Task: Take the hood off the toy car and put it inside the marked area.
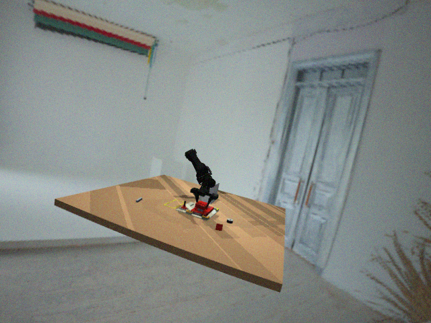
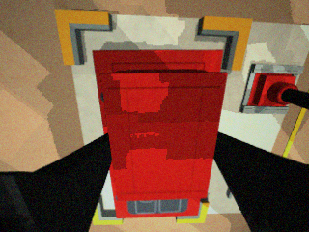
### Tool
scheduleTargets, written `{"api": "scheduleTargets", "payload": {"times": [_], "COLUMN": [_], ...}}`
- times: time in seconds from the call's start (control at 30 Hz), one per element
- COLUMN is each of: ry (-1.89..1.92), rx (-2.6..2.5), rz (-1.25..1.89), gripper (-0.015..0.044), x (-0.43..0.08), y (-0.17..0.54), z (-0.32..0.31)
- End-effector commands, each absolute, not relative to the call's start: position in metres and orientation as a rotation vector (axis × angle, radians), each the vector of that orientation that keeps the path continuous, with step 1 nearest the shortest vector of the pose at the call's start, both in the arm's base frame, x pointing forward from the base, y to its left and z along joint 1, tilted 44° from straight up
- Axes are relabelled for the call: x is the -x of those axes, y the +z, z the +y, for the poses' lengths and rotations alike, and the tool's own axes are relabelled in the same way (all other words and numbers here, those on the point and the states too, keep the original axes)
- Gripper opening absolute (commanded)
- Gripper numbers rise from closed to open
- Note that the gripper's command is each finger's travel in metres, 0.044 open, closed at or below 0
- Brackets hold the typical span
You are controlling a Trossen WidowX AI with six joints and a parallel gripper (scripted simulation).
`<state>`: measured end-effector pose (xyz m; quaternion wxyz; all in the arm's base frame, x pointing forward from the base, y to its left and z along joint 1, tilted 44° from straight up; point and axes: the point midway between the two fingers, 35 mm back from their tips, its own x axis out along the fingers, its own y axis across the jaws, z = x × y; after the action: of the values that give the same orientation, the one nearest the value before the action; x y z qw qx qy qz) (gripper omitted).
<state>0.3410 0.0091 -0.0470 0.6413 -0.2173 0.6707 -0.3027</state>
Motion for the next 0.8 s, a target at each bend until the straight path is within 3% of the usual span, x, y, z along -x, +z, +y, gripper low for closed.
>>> {"api": "scheduleTargets", "payload": {"times": [0.0, 0.53, 0.77], "ry": [-0.688, -0.687, -0.684], "rx": [0.488, 0.487, 0.494], "rz": [1.524, 1.525, 1.531], "gripper": [0.0000, 0.0000, 0.0000], "x": [-0.343, -0.346, -0.345], "y": [-0.044, -0.011, -0.003], "z": [0.013, 0.044, 0.028]}}
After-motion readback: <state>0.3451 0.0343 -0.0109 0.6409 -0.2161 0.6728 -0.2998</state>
